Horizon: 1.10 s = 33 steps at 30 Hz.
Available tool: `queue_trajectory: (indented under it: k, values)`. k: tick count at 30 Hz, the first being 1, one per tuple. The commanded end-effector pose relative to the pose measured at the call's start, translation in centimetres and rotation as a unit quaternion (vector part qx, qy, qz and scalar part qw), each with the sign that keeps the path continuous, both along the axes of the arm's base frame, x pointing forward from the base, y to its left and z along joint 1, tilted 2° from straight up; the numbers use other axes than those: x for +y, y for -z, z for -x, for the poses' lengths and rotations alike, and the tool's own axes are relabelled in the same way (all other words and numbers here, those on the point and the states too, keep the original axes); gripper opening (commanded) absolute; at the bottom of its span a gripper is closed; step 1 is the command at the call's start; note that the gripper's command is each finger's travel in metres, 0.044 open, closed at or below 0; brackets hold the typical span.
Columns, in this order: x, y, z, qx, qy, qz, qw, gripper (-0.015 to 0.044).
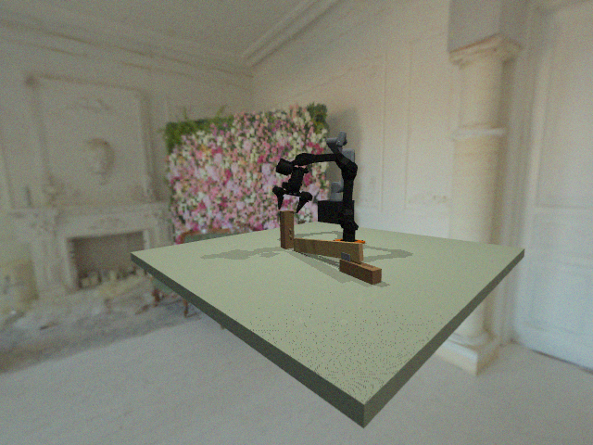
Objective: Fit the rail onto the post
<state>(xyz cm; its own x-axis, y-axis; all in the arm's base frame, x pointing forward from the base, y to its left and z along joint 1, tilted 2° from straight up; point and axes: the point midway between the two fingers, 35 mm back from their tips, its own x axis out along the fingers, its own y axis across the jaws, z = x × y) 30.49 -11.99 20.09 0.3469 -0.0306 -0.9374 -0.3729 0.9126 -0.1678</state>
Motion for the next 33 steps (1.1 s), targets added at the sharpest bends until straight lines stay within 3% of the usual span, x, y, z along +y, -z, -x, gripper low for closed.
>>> queue_trajectory:
  k: [1, 8, 33]
  values:
    - [5.2, 4.0, -1.5, 0.067, -0.186, 0.033, 0.980, 0.0440]
    - [11.9, 9.1, -1.3, 0.170, -0.439, 0.066, 0.880, 0.0440]
    - [12.2, 11.1, -1.7, 0.172, -0.445, 0.066, 0.876, 0.0440]
